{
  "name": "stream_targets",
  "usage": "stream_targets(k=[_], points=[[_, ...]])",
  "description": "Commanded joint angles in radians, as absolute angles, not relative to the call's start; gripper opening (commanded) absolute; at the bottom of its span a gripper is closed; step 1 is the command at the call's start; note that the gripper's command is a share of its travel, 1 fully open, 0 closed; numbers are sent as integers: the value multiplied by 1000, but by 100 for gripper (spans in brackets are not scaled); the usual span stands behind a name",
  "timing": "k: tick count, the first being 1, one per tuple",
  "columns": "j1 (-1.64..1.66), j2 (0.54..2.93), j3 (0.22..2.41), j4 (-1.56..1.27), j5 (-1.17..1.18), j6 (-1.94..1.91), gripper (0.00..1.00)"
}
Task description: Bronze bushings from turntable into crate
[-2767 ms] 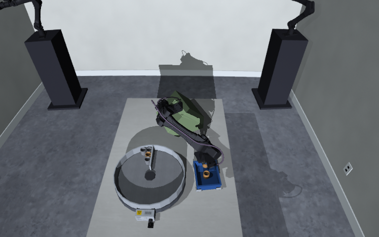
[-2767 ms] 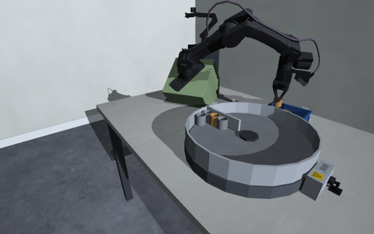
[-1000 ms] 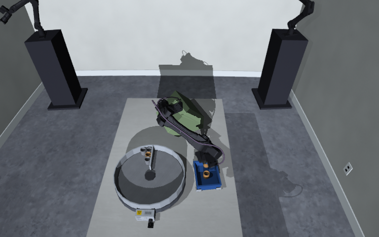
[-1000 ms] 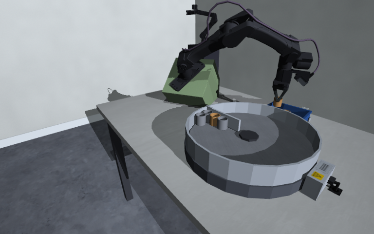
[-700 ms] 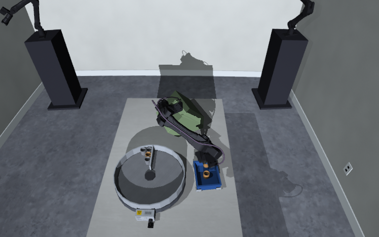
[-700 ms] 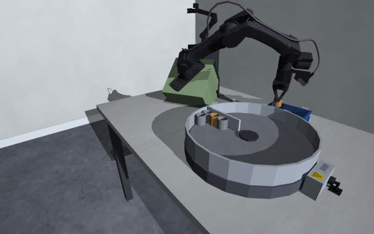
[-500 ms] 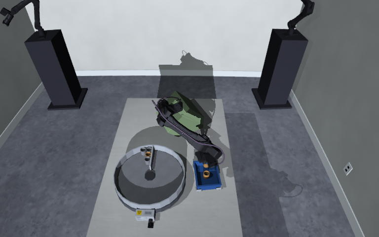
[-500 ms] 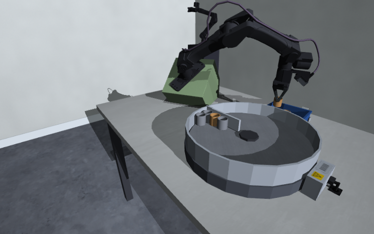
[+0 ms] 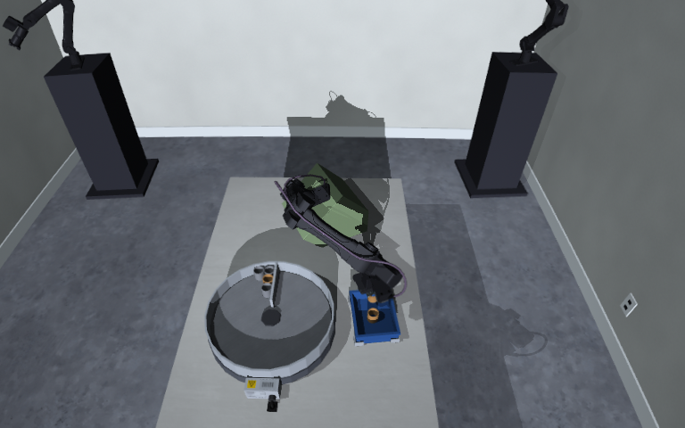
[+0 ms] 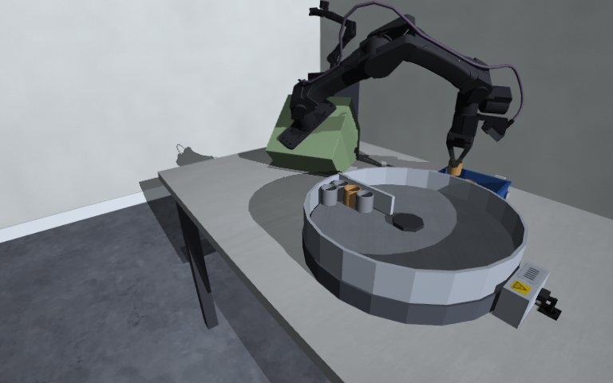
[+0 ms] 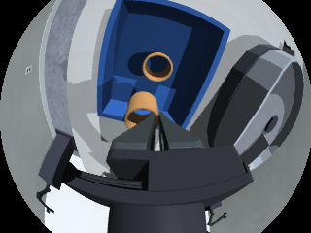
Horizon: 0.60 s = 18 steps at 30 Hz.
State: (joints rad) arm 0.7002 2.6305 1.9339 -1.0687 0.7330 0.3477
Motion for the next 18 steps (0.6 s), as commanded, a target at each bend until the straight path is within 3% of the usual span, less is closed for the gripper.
stream_targets(k=[1,18], points=[[736,2617,1913,-1033,740,335,0],[698,2636,1862,-935,746,285,0]])
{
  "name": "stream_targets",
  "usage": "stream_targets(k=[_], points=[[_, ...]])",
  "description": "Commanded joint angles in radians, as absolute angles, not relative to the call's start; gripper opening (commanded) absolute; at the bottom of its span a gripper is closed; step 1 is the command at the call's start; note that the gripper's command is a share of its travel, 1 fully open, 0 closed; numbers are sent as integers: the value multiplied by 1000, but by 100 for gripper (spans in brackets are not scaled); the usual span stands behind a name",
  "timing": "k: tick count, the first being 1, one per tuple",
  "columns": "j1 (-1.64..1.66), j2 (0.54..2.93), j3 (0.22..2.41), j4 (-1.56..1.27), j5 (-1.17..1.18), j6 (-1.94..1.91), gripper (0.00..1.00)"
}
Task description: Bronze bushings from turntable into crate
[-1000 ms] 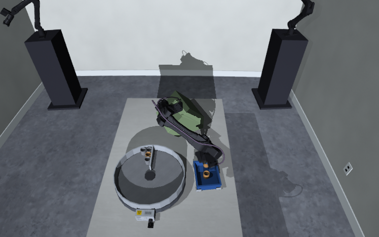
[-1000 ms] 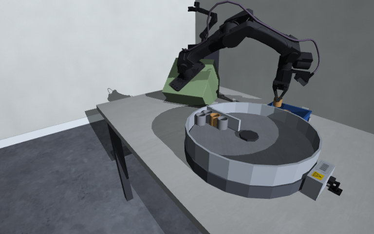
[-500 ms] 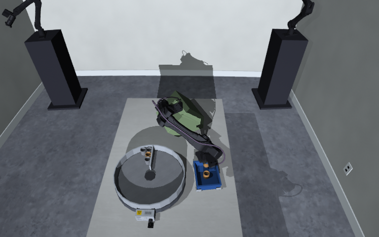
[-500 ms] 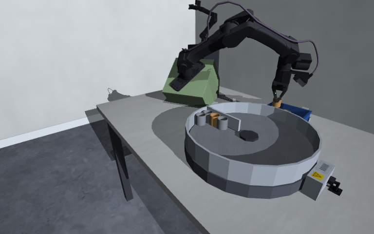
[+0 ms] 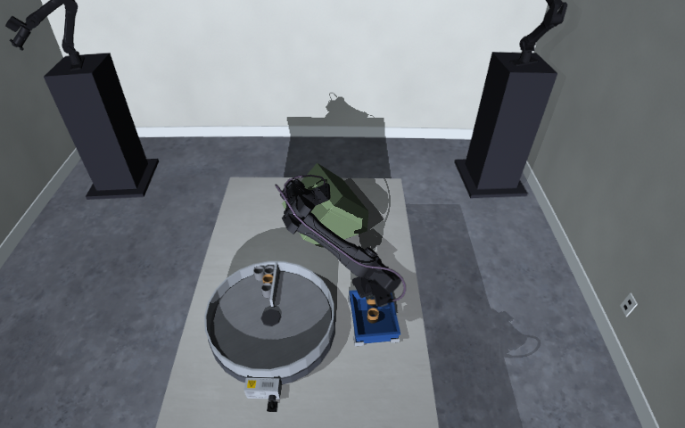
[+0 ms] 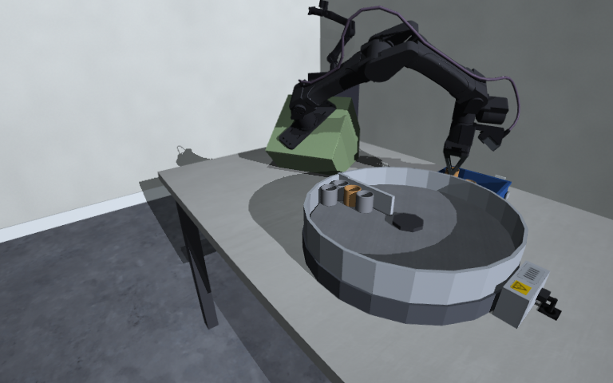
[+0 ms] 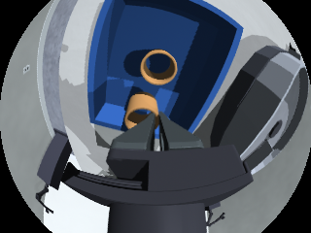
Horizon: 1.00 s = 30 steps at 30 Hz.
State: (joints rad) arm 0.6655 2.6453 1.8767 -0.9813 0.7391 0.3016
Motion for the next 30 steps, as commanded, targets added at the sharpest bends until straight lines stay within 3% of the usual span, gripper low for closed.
stream_targets(k=[1,30], points=[[698,2636,1862,-935,746,285,0],[685,2634,1853,-896,746,269,0]])
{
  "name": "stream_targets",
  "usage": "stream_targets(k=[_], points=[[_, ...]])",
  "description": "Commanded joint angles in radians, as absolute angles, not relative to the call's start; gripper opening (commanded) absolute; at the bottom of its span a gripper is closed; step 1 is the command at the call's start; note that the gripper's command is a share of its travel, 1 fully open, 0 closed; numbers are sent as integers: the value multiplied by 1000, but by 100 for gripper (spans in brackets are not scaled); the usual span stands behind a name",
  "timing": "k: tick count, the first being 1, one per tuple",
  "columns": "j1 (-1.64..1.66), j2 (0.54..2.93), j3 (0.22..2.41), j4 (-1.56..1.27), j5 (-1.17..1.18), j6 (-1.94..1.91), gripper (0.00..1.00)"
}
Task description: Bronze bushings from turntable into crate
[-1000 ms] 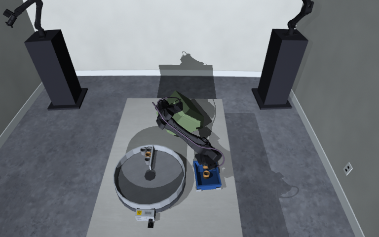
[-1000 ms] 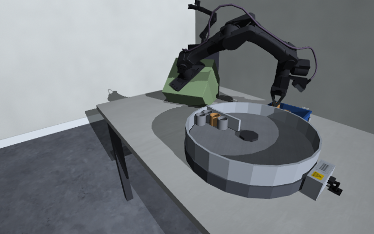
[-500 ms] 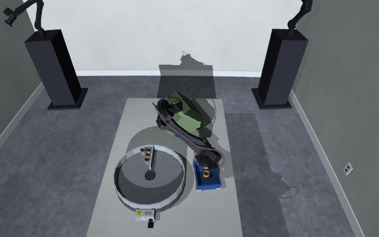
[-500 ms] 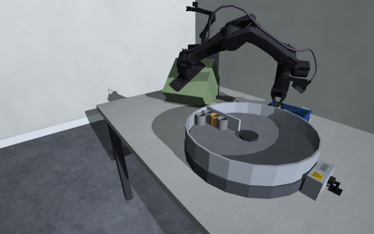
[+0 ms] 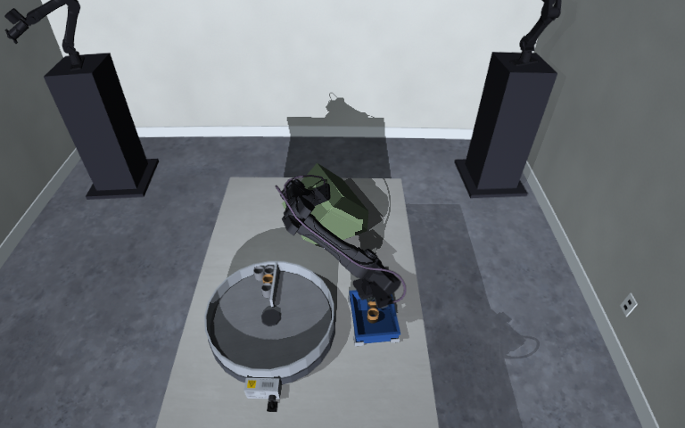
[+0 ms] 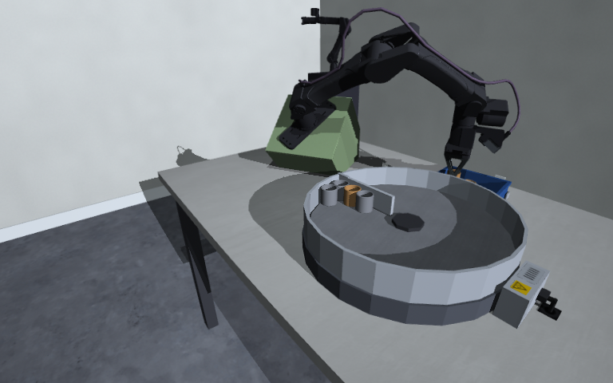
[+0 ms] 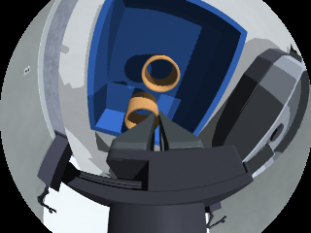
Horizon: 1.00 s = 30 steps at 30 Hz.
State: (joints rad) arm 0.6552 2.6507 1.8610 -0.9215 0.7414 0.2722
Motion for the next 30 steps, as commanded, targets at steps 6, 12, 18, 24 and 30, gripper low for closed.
stream_targets(k=[6,12,18,24,30], points=[[685,2634,1853,-896,746,269,0],[685,2634,1853,-896,746,269,0],[685,2634,1853,-896,746,269,0],[681,2623,1840,-891,748,260,0],[666,2615,1823,-868,752,241,0]])
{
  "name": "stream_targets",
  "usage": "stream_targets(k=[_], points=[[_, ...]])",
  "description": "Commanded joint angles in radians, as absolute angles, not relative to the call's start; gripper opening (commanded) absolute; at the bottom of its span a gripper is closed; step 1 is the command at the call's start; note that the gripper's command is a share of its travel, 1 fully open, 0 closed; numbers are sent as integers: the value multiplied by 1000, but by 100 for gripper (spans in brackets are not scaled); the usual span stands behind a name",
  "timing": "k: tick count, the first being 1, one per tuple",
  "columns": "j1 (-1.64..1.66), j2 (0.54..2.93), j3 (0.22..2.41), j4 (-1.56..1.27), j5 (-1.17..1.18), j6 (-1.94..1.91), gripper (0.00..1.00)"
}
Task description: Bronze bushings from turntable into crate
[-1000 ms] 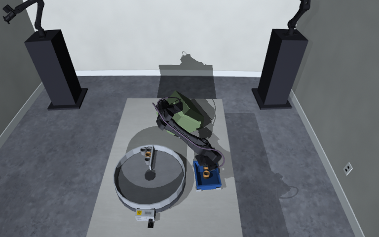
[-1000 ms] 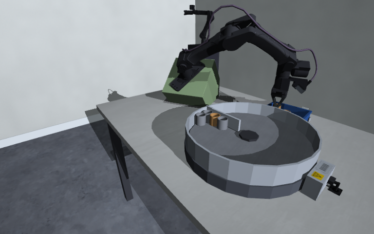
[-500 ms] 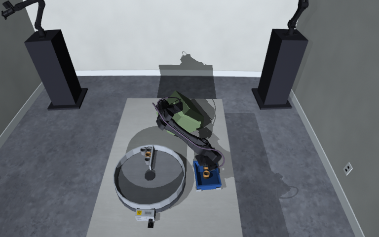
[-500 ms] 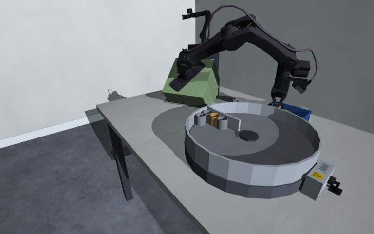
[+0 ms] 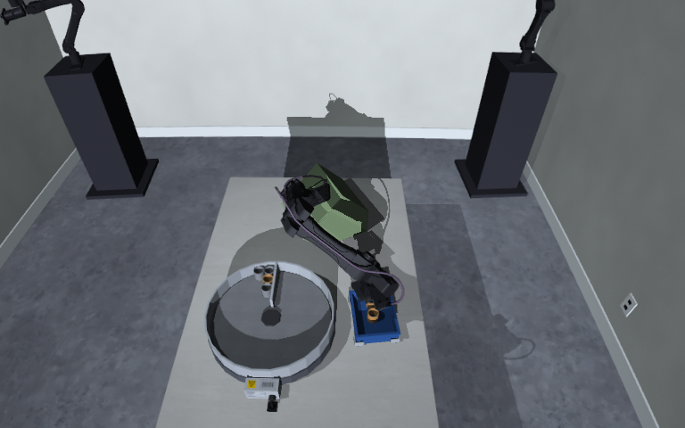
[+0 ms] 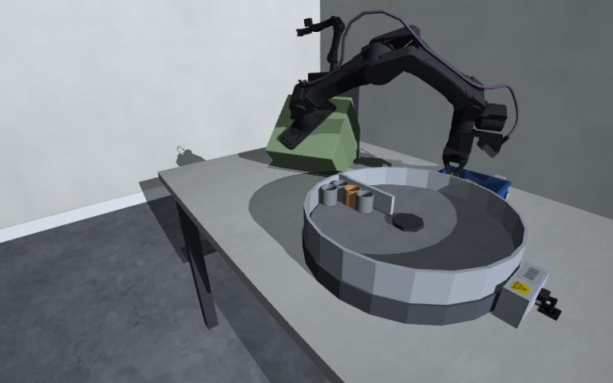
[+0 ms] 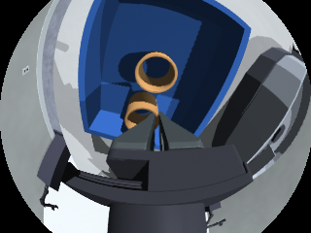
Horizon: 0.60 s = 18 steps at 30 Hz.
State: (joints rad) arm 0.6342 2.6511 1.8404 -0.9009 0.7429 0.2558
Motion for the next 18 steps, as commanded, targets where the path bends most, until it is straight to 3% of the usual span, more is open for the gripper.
stream_targets(k=[1,18], points=[[666,2615,1822,-867,750,240,0],[666,2612,1841,-863,747,243,0]])
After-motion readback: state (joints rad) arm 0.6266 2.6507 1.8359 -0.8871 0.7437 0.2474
